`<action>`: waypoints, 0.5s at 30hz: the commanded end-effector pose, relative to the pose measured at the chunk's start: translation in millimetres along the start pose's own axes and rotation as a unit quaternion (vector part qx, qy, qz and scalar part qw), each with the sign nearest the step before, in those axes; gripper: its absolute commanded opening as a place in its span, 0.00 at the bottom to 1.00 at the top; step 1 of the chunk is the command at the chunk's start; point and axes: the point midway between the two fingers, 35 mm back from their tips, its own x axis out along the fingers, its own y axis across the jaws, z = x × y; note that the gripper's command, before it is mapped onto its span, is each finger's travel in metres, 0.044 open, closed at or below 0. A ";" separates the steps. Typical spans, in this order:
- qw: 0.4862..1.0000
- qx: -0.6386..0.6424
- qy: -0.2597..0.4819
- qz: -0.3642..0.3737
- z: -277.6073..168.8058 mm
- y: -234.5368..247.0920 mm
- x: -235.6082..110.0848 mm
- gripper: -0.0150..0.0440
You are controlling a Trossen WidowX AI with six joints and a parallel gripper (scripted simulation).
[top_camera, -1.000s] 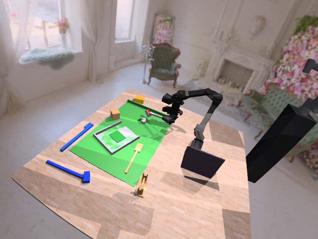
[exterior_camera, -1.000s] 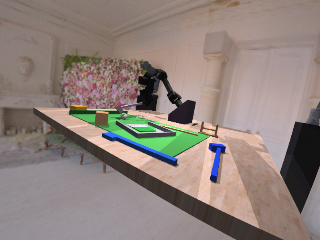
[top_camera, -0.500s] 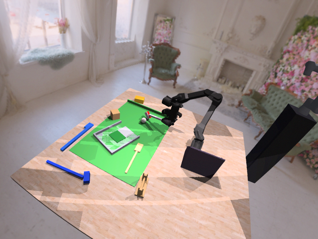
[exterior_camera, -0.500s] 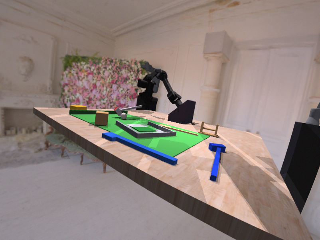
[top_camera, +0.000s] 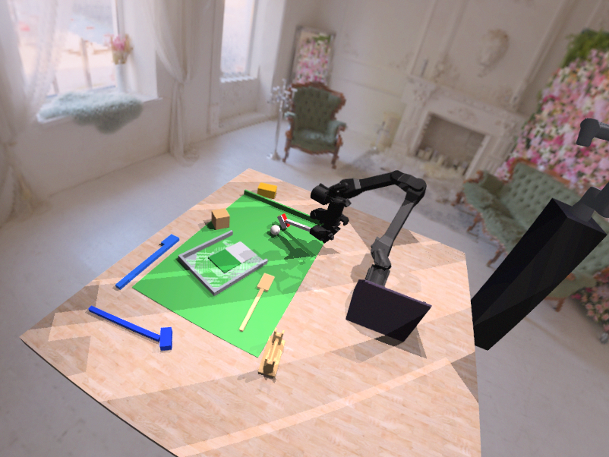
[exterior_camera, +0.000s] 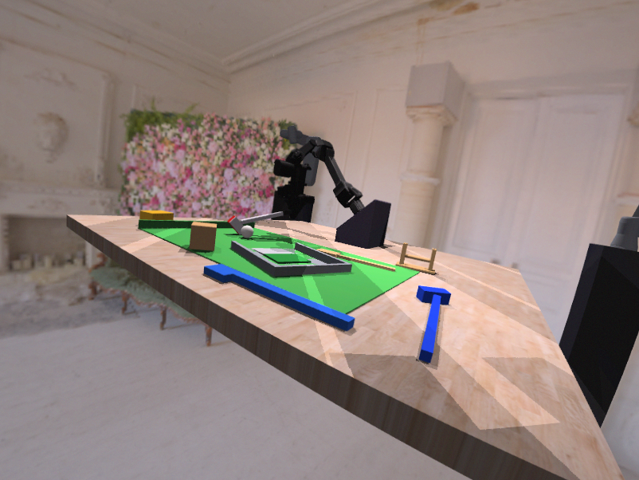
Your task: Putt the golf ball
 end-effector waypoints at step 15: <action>1.000 0.001 0.000 0.007 6.6 8.2 3.5 0.25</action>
